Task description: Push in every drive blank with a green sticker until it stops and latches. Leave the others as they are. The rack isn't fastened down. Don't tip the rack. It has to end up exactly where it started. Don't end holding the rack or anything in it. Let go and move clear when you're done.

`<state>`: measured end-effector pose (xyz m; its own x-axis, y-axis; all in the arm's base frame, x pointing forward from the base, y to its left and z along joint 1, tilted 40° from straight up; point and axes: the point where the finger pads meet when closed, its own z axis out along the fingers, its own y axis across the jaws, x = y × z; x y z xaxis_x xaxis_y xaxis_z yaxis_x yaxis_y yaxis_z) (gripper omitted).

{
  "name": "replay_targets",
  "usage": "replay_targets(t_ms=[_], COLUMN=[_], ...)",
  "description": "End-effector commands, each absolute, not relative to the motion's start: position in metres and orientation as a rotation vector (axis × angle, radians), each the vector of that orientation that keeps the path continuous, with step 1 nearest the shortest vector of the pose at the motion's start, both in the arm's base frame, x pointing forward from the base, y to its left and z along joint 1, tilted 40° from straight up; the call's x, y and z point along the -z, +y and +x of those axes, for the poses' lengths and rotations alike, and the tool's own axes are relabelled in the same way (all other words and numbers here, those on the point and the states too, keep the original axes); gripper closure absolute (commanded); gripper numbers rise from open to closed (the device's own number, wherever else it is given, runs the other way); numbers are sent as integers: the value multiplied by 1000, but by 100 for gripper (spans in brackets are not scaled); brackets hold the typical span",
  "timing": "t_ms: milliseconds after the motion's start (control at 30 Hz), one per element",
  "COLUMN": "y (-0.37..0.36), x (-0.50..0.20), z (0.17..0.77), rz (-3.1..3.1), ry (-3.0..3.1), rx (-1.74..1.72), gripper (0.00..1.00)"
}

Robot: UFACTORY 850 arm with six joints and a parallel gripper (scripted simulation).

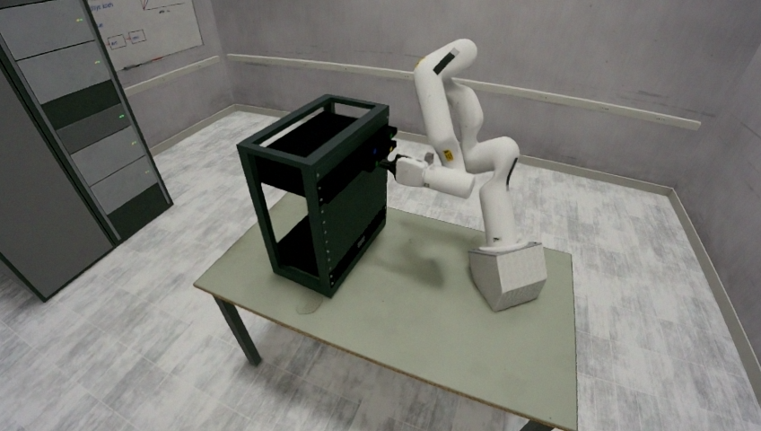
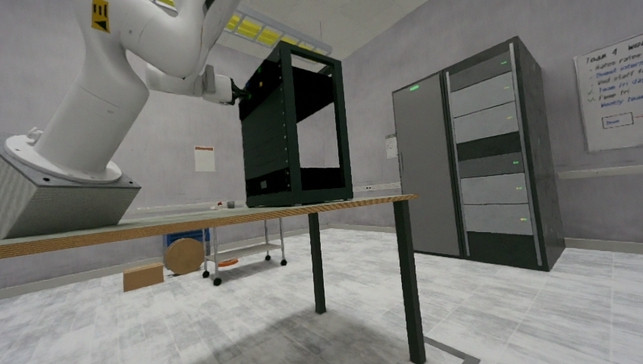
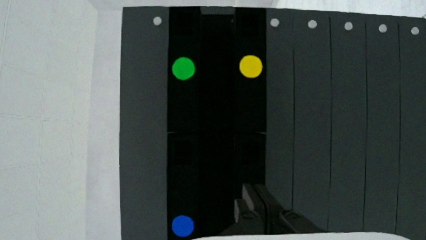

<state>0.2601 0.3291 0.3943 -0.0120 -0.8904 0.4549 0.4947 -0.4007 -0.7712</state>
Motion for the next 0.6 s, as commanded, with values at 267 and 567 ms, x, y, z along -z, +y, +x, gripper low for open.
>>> replay_targets(t_ms=[267,567], y=[331,332], x=[-396,-400], z=[263,270], rz=[-1171,-1171], ry=[490,490], rx=[1641,1641], gripper=[100,100])
